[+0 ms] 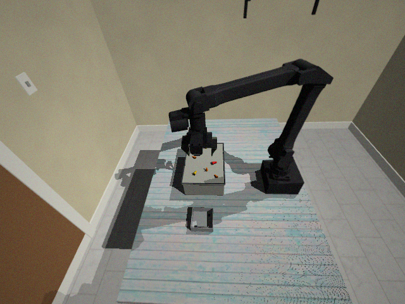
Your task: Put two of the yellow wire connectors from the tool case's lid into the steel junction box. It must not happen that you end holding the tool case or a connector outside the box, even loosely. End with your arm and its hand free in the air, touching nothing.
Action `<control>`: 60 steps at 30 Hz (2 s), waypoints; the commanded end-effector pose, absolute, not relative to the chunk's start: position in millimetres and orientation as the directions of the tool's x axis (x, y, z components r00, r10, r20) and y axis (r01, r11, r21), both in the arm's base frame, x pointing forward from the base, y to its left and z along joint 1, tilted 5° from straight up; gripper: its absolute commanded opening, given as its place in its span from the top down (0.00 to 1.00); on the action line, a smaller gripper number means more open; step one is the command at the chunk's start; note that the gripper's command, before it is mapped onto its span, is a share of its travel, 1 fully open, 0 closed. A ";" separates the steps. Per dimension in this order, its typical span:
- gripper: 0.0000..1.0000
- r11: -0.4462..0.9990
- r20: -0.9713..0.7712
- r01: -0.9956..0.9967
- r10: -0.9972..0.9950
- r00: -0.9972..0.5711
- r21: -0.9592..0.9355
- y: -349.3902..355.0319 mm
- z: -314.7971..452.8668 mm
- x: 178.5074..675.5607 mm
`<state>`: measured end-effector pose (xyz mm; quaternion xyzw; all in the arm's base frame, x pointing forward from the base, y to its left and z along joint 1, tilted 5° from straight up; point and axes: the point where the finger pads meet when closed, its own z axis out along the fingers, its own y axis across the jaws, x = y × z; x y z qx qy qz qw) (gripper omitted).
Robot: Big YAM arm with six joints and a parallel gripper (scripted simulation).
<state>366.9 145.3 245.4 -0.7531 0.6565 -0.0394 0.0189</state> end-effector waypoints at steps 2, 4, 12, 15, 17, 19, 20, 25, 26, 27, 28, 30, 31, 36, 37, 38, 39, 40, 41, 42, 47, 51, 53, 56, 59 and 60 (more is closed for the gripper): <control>0.00 -0.144 0.034 -0.986 -0.989 0.141 -0.089 146.7 253.2 370.8; 0.00 -0.143 0.034 -0.986 -0.989 0.141 -0.089 146.7 253.2 370.8; 0.00 -0.142 0.034 -0.986 -0.990 0.140 -0.089 146.7 253.3 371.0; 0.00 -0.142 0.034 -0.986 -0.990 0.140 -0.089 146.7 253.3 371.0; 0.00 -0.142 0.034 -0.986 -0.990 0.140 -0.089 146.7 253.3 371.0; 0.00 -0.142 0.034 -0.986 -0.990 0.140 -0.089 146.7 253.3 371.0; 0.00 -0.142 0.034 -0.986 -0.990 0.140 -0.089 146.7 253.3 371.0; 0.00 -0.142 0.034 -0.986 -0.990 0.140 -0.089 146.7 253.3 371.0; 0.00 -0.142 0.034 -0.986 -0.990 0.140 -0.089 146.7 253.3 371.0; 0.00 -0.142 0.034 -0.986 -0.990 0.140 -0.089 146.7 253.3 371.0; 0.00 -0.142 0.034 -0.986 -0.990 0.140 -0.089 146.7 253.3 371.0; 0.00 -0.142 0.034 -0.986 -0.990 0.140 -0.089 146.7 253.3 371.0; 0.00 -0.142 0.034 -0.986 -0.990 0.140 -0.089 146.7 253.3 371.0; 0.00 -0.142 0.034 -0.986 -0.990 0.140 -0.089 146.7 253.3 371.0; 0.00 -0.142 0.034 -0.986 -0.990 0.140 -0.089 146.7 253.3 371.0; 0.00 -0.142 0.034 -0.986 -0.990 0.140 -0.089 146.7 253.3 371.0; 0.00 -0.142 0.034 -0.986 -0.990 0.140 -0.089 146.7 253.3 371.0; 0.00 -0.142 0.034 -0.986 -0.990 0.140 -0.089 146.7 253.3 371.0; 0.00 -0.142 0.034 -0.986 -0.990 0.140 -0.089 146.7 253.3 371.0; 0.00 -0.142 0.034 -0.986 -0.990 0.140 -0.089 146.7 253.3 371.0; 0.00 -0.142 0.034 -0.986 -0.990 0.140 -0.089 146.7 253.3 371.0; 1.00 -0.142 0.034 -0.986 -0.990 0.140 -0.089 146.7 253.3 371.0; 1.00 -0.142 0.034 -0.986 -0.990 0.140 -0.089 146.7 253.3 371.0; 1.00 -0.142 0.034 -0.986 -0.990 0.140 -0.089 146.7 253.3 371.0; 1.00 -0.142 0.034 -0.986 -0.990 0.140 -0.089 146.7 253.3 371.0; 1.00 -0.142 0.034 -0.986 -0.990 0.140 -0.089 146.7 253.3 371.0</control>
